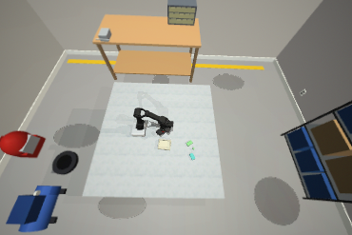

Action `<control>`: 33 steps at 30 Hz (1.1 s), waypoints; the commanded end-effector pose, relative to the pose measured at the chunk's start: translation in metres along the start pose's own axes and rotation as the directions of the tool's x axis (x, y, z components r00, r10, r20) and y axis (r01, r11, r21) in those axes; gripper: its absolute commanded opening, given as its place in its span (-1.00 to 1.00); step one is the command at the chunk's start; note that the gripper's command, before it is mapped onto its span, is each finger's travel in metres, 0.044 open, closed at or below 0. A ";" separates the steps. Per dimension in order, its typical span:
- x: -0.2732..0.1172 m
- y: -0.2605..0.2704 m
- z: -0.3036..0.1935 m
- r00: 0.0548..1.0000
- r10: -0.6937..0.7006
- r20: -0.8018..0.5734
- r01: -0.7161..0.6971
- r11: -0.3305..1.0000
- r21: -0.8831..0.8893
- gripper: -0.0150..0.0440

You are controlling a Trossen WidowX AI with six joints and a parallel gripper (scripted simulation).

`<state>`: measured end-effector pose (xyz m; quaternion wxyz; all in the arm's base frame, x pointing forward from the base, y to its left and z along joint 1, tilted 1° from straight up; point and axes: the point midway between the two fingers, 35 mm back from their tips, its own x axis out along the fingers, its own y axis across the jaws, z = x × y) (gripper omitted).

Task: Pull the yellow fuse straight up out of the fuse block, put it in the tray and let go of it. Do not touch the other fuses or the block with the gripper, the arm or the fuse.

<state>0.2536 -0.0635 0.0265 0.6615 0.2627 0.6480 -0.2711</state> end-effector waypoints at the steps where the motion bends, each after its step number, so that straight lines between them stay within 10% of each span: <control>1: -0.002 0.000 0.000 1.000 0.002 -0.001 -0.002 1.000 0.001 -0.49; 33: -0.018 0.000 -0.001 1.000 0.004 -0.002 -0.004 1.000 0.003 -0.49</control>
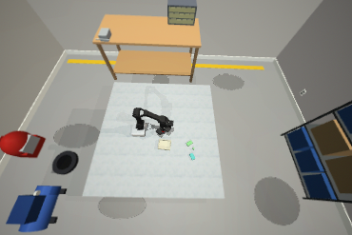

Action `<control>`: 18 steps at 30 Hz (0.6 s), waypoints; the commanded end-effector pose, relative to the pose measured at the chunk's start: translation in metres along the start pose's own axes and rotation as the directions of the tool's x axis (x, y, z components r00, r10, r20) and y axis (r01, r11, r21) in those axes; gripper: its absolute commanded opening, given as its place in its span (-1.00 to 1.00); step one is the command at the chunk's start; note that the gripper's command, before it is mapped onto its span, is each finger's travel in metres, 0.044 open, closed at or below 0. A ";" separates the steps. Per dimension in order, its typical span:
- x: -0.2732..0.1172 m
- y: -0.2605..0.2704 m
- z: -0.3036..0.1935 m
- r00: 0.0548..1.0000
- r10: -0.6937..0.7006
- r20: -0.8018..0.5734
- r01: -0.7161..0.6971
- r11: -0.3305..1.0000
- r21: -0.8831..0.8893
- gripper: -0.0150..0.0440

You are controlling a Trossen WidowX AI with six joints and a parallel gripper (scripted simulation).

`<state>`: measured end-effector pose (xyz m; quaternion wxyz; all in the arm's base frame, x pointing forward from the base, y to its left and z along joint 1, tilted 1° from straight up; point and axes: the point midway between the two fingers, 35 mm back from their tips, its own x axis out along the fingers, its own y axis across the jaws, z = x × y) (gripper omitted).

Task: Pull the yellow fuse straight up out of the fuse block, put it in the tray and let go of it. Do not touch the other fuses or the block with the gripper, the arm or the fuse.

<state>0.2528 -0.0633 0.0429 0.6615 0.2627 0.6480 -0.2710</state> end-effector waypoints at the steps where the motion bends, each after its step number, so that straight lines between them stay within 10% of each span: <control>1: -0.002 0.001 0.000 1.000 0.004 -0.002 -0.004 1.000 0.003 -0.49; 18: -0.022 0.001 0.000 1.000 0.004 -0.003 -0.004 1.000 0.003 -0.49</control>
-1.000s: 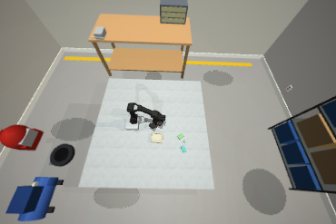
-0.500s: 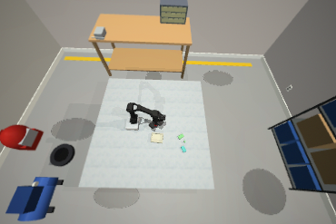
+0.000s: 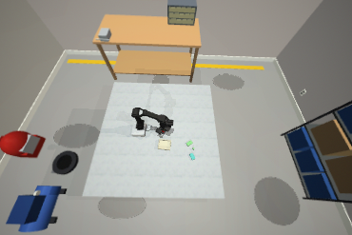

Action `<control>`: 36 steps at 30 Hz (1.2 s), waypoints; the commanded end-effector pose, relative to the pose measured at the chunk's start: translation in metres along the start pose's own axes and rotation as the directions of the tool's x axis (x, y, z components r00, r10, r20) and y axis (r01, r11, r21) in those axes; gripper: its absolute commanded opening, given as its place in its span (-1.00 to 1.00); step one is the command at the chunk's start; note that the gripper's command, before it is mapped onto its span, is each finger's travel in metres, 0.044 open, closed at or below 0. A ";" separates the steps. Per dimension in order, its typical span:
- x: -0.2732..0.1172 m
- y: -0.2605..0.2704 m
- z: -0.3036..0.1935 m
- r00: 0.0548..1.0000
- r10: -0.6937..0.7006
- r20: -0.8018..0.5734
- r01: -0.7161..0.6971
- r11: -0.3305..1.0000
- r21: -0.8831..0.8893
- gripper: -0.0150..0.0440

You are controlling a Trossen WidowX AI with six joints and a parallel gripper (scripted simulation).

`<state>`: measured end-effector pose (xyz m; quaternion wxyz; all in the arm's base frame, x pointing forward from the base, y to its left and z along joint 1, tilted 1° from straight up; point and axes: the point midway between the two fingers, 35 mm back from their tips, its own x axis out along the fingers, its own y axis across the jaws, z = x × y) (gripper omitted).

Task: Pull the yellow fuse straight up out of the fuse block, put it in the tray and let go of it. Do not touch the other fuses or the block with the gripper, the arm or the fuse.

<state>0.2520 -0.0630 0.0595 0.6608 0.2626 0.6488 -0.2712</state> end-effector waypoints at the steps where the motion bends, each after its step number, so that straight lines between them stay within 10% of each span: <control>1: -0.007 0.001 0.000 1.000 0.006 -0.001 -0.006 1.000 0.003 -0.49; 36: -0.013 -0.115 0.099 1.000 -0.005 0.007 0.004 1.000 0.003 -0.49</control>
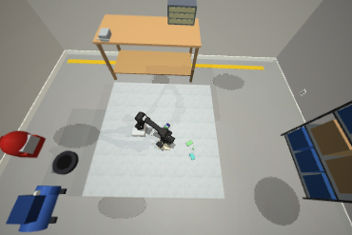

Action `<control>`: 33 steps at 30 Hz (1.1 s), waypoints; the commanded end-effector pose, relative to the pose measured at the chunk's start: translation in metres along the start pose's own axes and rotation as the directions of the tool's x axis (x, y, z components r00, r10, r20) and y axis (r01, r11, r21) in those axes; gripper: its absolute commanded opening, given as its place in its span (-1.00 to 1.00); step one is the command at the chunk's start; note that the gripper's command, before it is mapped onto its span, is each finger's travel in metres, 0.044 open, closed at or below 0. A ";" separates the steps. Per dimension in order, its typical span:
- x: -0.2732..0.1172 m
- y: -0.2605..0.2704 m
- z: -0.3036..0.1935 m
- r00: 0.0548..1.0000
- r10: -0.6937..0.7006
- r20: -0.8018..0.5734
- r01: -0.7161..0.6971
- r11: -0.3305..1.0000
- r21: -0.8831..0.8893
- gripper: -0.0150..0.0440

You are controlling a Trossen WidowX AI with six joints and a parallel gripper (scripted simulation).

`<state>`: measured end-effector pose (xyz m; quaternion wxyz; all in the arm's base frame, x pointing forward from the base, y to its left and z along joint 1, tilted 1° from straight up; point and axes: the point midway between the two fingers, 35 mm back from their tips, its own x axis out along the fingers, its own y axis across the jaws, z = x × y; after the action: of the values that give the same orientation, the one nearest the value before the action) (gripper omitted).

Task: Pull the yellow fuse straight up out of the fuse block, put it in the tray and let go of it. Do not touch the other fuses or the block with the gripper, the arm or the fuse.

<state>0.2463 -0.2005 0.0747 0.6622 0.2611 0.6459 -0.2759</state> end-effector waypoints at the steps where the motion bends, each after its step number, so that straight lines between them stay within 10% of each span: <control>1: 0.000 -0.015 0.008 1.000 0.001 -0.002 -0.001 1.000 -0.002 -0.49; 33: 0.041 -0.016 0.008 1.000 0.001 -0.002 -0.001 1.000 -0.002 -0.49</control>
<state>0.2424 -0.2195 0.0374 0.6629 0.2607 0.6450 -0.2768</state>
